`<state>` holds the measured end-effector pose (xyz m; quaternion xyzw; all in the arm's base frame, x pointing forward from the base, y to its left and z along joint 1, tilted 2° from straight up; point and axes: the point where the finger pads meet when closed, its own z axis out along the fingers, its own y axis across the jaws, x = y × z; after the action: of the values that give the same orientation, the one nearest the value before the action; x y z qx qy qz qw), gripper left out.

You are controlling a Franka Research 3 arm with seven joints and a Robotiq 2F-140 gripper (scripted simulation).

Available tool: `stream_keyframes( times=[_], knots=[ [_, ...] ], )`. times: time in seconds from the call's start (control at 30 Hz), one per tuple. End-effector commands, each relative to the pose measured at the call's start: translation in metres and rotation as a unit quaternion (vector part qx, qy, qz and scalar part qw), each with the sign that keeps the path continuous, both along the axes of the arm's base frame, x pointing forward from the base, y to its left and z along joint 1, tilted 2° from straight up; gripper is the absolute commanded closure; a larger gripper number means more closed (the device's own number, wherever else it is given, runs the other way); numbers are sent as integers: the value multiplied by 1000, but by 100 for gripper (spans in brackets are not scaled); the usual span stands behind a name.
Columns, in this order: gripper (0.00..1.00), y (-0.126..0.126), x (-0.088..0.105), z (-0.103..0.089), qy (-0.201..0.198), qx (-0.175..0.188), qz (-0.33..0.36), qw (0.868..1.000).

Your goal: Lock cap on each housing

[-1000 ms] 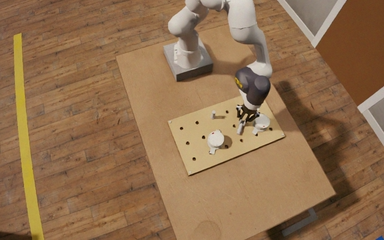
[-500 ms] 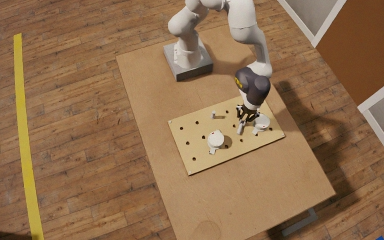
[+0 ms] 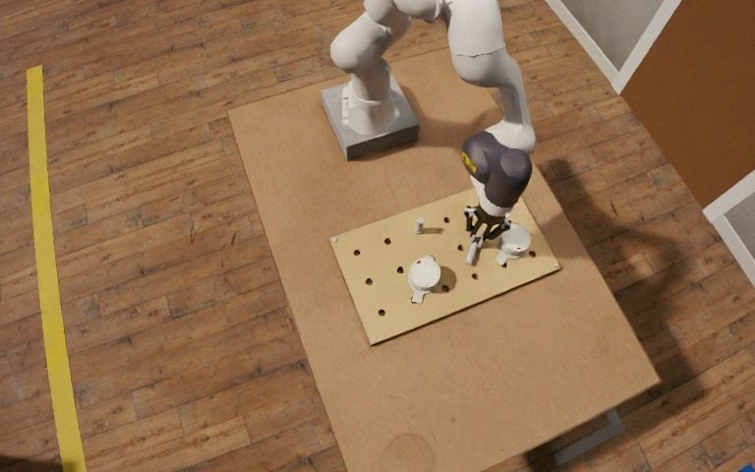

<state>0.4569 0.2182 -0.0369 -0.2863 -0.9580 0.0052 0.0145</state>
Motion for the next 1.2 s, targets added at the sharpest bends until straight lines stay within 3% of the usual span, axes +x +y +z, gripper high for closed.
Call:
stream_keyframes(
  times=[0.0, 0.63, 1.17],
  knots=[
    [90, 0, 1, 0, -1, 1, 1, 1000],
    [90, 0, 1, 9, -1, 1, 1, 1000],
    [90, 0, 2, 29, -1, 1, 1, 1000]
  ],
)
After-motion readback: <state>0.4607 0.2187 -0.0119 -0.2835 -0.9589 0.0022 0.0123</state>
